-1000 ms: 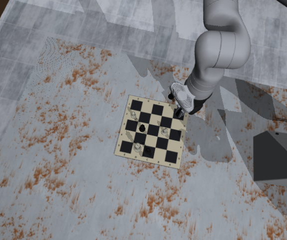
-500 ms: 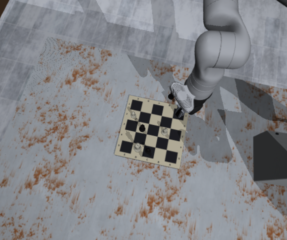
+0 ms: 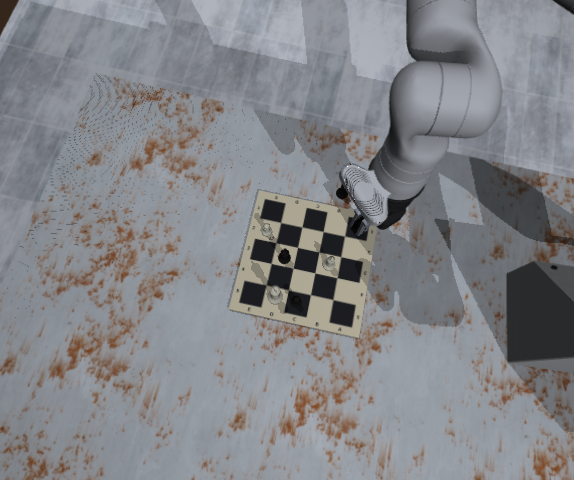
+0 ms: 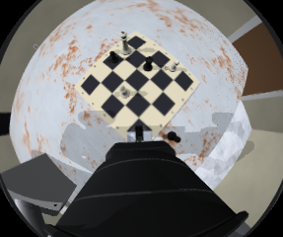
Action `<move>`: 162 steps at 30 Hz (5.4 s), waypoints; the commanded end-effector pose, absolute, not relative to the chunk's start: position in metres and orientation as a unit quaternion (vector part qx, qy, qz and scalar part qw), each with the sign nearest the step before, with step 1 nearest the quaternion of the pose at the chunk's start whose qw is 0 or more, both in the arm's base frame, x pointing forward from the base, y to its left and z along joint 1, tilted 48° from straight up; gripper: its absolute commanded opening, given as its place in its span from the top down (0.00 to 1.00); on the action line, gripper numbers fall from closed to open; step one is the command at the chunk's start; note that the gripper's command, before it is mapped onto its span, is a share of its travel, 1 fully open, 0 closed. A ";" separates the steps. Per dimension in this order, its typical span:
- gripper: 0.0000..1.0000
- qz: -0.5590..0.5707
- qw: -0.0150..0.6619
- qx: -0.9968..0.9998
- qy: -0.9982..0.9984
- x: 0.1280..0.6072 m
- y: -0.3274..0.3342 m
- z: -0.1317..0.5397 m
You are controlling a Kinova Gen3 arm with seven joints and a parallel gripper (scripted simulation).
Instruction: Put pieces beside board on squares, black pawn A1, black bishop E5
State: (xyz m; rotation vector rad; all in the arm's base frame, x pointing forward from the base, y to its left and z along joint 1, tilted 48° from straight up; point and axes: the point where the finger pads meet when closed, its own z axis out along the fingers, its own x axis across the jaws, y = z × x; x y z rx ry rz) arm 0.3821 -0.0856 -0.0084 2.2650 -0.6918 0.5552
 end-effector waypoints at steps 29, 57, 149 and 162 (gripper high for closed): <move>0.32 0.215 0.347 0.873 -0.266 0.381 -0.077 -0.001; 0.00 0.215 0.347 0.873 -0.266 0.365 -0.020 0.052; 0.27 0.273 0.303 0.811 -0.419 0.413 -0.069 0.087; 0.27 0.273 0.303 0.811 -0.419 0.416 -0.082 0.075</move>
